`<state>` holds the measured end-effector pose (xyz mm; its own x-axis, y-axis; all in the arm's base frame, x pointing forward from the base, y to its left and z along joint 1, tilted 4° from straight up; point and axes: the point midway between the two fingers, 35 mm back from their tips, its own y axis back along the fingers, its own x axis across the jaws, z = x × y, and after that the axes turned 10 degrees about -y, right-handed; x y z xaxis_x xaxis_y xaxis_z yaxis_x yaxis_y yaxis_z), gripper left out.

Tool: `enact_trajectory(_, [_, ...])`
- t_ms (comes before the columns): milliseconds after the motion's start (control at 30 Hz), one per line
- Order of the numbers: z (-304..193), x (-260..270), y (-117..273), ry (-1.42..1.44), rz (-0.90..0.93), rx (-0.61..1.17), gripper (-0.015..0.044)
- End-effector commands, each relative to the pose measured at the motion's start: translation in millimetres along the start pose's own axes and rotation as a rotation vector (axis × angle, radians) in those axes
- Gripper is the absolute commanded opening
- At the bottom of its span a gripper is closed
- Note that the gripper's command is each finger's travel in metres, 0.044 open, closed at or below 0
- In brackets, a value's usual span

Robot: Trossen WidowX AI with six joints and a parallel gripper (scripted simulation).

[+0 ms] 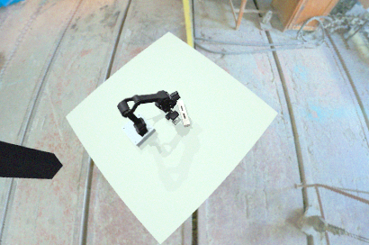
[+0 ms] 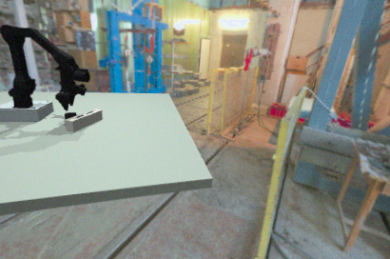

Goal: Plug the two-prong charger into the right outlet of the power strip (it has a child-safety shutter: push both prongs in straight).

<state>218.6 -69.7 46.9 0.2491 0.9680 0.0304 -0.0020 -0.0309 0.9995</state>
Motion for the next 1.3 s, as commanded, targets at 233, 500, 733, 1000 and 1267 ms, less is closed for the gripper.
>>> enact_trajectory(233, [0,1,-15,-0.011,0.005,0.006,0.044])
enact_trajectory(500, [2,1,-25,-0.011,0.005,0.006,0.044])
enact_trajectory(733, [3,1,-37,-0.011,0.005,0.006,0.044])
enact_trajectory(1000, [3,1,-50,-0.011,0.005,0.006,0.044])
enact_trajectory(1267, [3,1,-63,-0.011,0.005,0.006,0.044])
